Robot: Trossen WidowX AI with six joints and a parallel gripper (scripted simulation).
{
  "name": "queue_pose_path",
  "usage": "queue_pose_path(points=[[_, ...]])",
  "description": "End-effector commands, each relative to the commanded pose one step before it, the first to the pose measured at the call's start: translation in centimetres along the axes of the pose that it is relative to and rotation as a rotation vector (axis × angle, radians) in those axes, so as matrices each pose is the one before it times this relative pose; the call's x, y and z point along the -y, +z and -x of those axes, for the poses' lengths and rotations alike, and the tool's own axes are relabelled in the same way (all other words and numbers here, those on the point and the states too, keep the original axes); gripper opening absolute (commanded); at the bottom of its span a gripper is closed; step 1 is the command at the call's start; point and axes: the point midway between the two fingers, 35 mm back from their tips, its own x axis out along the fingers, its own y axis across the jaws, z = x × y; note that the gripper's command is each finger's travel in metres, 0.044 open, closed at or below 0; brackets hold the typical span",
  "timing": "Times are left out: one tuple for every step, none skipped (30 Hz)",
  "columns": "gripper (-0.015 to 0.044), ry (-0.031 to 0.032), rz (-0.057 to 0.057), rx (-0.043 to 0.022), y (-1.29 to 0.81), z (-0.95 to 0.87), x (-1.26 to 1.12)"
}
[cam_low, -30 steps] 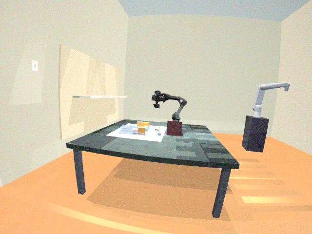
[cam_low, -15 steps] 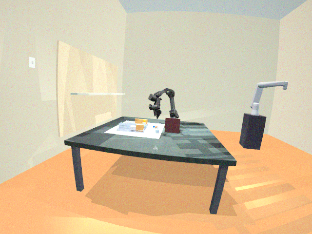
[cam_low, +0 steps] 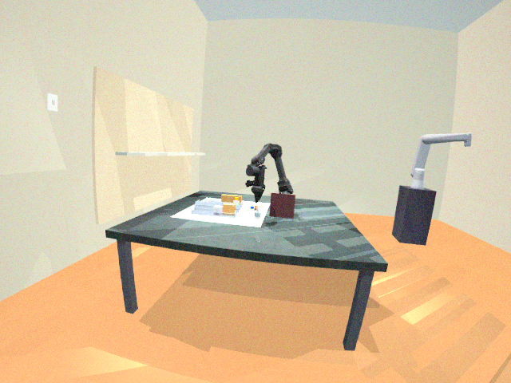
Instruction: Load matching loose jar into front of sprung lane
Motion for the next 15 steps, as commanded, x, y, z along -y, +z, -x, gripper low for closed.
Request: queue_pose_path(points=[[0.044,-0.03578,0.0139,-0.01394,-0.407,-3.054,0.508],[0.044,0.0,0.0,0.0,0.0,0.0,0.0],[0.044,0.0,0.0,0.0,0.0,0.0,0.0],[0.044,0.0,0.0,0.0,0.0,0.0,0.0],[0.044,0.0,0.0,0.0,0.0,0.0,0.0],[0.044,0.00005,0.0,0.00003,0.034,0.001,-0.064],[0.044,0.00005,0.0,0.00002,0.034,0.001,-0.064],[0.044,-0.00002,0.0,0.00002,0.003,-0.122,-0.001],[0.044,-0.00009,0.0,0.00006,0.006,-0.365,-0.001],[0.044,-0.00017,-0.0001,0.00009,0.001,-0.544,0.006],[0.044,-0.00014,-0.0001,0.00005,-0.004,-0.361,0.009],[0.044,-0.00005,0.0,0.00002,-0.002,-0.12,0.004],[0.044,0.0,0.0,0.0,0.0,0.0,0.0],[0.044,0.0,0.0,0.0,0.0,0.0,0.0],[0.044,0.0,0.0,0.0,0.0,0.0,0.0]])
